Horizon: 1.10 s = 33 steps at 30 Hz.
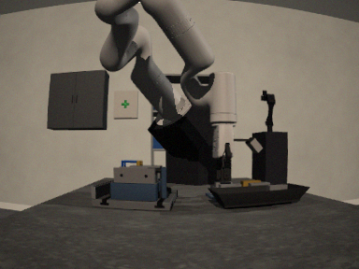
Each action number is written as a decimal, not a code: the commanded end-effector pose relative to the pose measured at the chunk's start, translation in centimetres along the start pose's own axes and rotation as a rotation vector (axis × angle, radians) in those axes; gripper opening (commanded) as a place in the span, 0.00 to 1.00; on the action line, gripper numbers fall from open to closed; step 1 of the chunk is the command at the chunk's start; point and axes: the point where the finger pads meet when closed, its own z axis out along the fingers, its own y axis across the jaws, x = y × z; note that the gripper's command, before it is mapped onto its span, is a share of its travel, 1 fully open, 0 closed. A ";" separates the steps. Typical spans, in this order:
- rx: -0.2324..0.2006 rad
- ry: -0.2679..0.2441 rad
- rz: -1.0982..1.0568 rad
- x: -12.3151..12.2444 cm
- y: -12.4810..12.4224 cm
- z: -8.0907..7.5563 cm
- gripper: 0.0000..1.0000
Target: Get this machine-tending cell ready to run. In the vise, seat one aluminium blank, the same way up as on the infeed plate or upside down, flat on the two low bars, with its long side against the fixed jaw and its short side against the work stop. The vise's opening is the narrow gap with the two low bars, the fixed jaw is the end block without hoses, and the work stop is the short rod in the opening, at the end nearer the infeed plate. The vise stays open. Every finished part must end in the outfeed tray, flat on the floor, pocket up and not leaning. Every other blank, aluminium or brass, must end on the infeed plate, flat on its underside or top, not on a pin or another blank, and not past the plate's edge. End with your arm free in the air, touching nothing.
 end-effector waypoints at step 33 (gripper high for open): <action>-0.001 0.000 0.000 0.0 0.0 1.2 0.69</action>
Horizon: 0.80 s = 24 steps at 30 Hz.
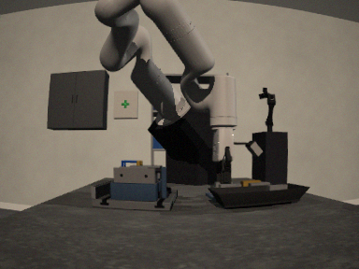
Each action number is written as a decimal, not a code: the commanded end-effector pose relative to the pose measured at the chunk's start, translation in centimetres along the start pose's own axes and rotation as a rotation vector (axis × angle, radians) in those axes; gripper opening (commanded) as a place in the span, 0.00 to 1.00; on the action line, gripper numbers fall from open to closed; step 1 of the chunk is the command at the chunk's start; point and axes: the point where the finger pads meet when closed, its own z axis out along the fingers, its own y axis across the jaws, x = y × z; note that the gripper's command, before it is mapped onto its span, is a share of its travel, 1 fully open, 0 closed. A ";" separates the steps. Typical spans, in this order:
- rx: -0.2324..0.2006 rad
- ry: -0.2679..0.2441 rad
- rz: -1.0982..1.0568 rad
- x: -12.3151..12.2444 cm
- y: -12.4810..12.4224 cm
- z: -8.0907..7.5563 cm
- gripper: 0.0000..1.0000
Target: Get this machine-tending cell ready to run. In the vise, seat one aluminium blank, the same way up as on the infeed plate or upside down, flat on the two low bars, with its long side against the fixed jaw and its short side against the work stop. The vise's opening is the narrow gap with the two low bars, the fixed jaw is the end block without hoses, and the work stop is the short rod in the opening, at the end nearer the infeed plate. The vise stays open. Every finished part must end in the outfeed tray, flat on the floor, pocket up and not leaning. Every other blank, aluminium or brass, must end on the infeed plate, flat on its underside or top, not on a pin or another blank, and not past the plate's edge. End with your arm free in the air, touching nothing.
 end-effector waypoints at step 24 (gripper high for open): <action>-0.001 0.000 0.000 0.0 0.0 0.4 0.69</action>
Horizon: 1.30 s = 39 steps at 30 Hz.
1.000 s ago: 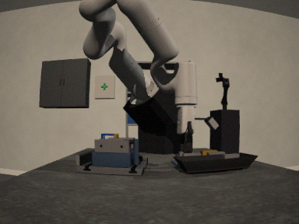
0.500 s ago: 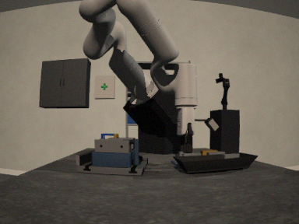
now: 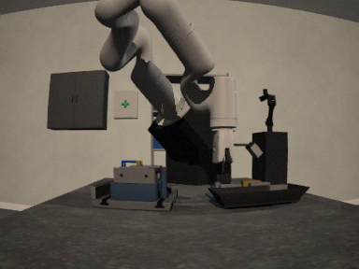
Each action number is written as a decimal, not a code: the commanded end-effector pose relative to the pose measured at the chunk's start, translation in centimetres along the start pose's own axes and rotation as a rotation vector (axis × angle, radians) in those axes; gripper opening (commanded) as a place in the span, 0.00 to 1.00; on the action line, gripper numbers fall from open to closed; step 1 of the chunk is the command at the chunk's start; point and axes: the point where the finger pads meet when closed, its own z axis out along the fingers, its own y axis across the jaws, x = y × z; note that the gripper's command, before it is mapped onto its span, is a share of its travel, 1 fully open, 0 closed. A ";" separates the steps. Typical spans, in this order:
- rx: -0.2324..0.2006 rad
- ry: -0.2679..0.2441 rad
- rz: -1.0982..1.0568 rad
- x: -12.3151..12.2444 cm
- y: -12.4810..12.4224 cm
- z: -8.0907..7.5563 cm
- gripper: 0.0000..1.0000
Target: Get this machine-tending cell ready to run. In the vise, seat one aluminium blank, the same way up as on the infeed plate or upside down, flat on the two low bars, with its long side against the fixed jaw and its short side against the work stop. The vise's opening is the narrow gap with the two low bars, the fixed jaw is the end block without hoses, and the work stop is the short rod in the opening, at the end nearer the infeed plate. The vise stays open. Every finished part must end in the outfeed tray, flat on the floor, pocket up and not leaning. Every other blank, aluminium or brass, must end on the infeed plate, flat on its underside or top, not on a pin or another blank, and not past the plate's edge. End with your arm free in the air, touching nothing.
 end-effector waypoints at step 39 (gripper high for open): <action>-0.001 0.000 0.000 0.0 0.0 0.0 0.00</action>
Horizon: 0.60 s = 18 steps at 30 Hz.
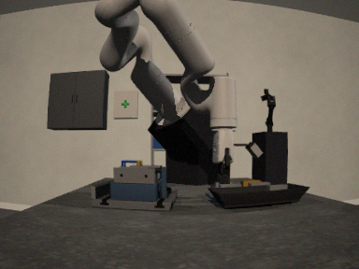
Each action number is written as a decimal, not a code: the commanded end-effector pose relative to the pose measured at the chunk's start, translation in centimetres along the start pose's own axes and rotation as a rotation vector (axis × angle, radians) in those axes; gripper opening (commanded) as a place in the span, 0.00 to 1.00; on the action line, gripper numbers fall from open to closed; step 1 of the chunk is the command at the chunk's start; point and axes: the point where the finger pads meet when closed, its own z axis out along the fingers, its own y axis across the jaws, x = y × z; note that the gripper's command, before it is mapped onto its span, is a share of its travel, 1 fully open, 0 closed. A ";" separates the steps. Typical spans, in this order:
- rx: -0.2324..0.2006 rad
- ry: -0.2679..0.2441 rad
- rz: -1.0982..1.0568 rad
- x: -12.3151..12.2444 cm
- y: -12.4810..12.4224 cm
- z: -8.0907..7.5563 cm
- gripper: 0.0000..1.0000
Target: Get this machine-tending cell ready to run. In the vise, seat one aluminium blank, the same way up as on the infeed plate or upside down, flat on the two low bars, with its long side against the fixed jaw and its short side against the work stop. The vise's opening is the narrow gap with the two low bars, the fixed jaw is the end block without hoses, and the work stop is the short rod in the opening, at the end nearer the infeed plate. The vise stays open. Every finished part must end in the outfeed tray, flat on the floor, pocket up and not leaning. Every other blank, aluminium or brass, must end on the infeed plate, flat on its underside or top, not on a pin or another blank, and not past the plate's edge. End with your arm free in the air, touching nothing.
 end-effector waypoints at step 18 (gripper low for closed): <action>-0.001 0.000 0.000 0.0 0.0 -0.3 0.00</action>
